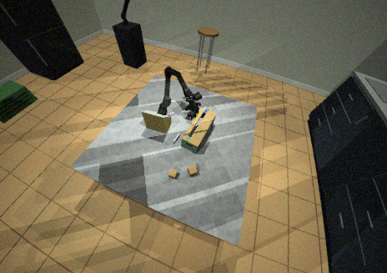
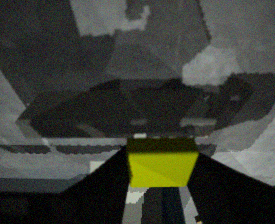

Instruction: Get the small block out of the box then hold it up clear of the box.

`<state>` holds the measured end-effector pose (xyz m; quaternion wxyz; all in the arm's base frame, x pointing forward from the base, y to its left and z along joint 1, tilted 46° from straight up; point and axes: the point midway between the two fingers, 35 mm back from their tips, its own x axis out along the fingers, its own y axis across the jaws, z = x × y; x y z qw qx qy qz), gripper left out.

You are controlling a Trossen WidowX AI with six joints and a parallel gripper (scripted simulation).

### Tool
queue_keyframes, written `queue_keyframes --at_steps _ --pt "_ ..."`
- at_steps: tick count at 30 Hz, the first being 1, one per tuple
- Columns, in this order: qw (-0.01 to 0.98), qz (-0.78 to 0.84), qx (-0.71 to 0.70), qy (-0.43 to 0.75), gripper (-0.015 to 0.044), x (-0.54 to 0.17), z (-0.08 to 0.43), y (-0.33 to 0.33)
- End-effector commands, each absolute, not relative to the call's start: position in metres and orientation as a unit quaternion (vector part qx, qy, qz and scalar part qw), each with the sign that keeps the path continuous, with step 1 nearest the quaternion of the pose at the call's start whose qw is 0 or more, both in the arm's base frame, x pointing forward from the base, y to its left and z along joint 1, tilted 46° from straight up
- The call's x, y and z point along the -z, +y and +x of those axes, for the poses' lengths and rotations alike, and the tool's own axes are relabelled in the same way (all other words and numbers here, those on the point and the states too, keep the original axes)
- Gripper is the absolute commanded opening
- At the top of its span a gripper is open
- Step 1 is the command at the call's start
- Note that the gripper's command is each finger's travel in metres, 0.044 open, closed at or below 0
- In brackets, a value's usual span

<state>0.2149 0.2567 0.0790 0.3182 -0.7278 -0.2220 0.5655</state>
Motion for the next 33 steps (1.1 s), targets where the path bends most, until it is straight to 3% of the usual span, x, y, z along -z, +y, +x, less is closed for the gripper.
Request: queue_keyframes --at_steps 1,5,18,33 --pt "0.319 -0.728 -0.565 -0.22 0.0081 -0.078 0.215 0.257" --pt "0.318 -0.728 -0.565 -0.22 0.0 -0.084 0.217 0.251" --pt "0.32 -0.727 -0.566 -0.219 0.0 -0.122 0.225 0.213" --pt "0.51 -0.597 -0.618 -0.041 0.0 -0.116 0.227 0.195"
